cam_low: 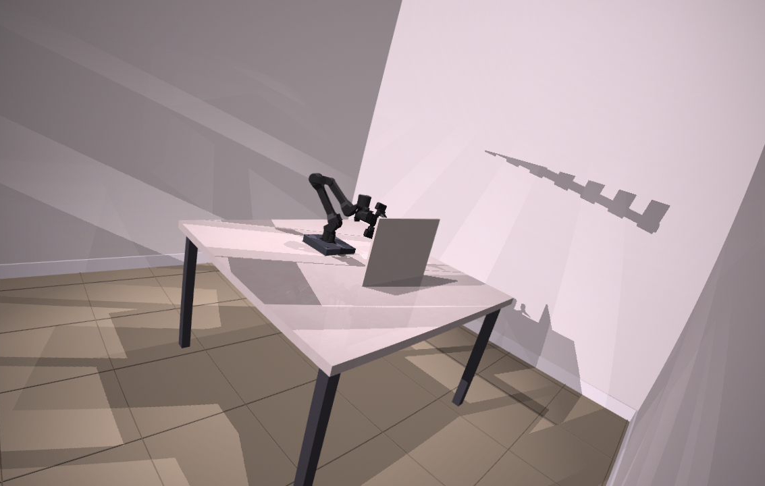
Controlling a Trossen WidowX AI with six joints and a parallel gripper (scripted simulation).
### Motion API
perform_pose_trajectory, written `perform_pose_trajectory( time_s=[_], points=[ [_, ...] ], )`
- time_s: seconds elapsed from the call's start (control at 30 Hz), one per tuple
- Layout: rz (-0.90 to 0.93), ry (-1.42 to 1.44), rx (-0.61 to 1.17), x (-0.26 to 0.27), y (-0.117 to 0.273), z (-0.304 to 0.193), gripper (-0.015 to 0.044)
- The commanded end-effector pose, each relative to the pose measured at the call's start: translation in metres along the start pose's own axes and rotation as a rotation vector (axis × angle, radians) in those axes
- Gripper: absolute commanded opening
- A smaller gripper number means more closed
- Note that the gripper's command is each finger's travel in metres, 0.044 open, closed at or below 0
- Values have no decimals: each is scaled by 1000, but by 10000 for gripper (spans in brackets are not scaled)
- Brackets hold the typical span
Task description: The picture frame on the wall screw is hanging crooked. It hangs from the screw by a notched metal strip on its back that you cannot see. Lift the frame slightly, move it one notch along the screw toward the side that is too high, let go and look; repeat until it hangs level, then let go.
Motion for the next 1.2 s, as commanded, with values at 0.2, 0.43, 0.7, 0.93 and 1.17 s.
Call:
perform_pose_trajectory(
  time_s=[0.2, 0.43, 0.7, 0.93, 1.17],
  points=[
    [-2, 1, 1, -3, -66, -1, 260],
    [-2, 1, 1, -4, -72, -1, 260],
    [-2, 1, 1, -4, -72, -1, 260],
    [-2, 1, 1, -4, -72, -1, 260],
    [-2, 1, 1, -4, -77, -1, 260]
  ],
)
Point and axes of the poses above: the point midway between the two fingers, 35 mm back from their tips, its own y axis back along the fingers, its own x axis across the jaws, z = x × y, the point moved 3 cm from there along y, back along the fingers, and after that the axes turned 14 degrees about y, right-handed, at the moved point
